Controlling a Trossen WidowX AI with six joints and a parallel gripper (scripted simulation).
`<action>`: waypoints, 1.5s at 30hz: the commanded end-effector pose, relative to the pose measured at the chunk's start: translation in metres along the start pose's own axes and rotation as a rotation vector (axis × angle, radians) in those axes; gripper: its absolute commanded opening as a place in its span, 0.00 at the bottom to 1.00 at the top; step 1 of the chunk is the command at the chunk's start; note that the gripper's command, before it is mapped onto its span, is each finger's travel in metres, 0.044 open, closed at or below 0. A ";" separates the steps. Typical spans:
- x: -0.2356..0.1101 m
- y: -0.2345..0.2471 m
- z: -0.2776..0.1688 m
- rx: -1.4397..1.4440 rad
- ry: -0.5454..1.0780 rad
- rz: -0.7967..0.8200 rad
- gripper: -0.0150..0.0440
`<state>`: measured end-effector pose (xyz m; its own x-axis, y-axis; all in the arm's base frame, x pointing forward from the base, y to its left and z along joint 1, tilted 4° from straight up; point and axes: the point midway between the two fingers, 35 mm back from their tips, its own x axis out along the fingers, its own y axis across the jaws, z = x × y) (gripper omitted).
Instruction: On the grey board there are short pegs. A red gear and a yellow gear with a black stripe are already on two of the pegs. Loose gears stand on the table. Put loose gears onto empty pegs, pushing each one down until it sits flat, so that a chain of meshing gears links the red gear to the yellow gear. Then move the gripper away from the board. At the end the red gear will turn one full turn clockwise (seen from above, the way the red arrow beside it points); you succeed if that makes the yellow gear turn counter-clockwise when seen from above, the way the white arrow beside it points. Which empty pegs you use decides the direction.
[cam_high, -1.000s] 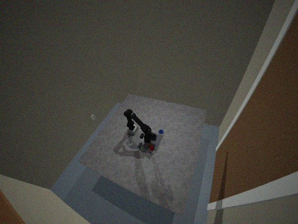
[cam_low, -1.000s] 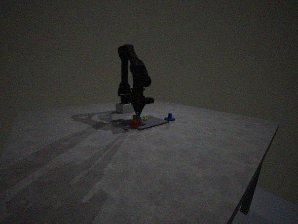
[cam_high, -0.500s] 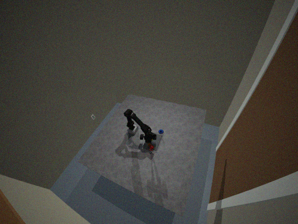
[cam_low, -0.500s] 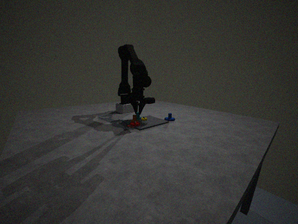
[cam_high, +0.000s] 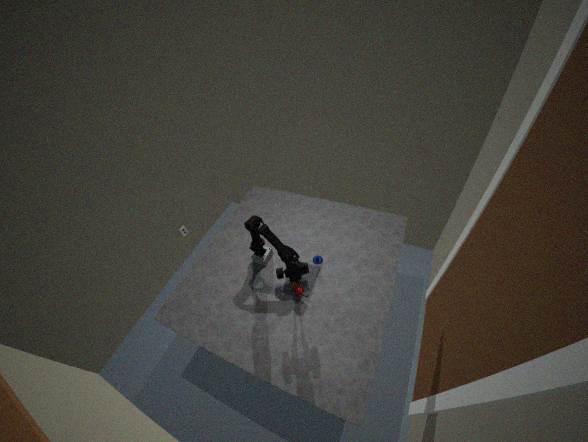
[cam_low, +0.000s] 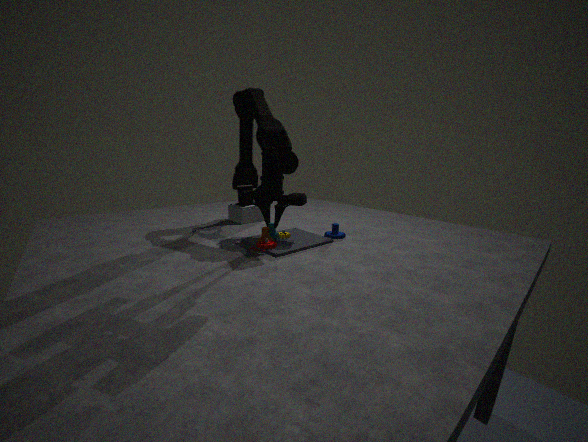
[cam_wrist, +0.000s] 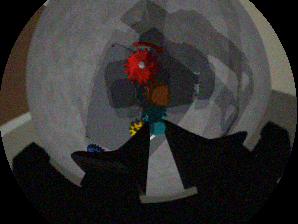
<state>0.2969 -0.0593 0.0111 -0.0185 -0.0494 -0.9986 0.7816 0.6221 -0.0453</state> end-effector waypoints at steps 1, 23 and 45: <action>0.001 0.000 0.000 0.047 -0.001 0.000 0.25; -0.015 0.001 0.000 0.227 -0.001 0.000 0.49; -0.088 -0.003 -0.004 0.231 0.003 -0.003 1.00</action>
<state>0.2935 -0.0536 0.0976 -0.0240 -0.0487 -0.9985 0.9009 0.4319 -0.0427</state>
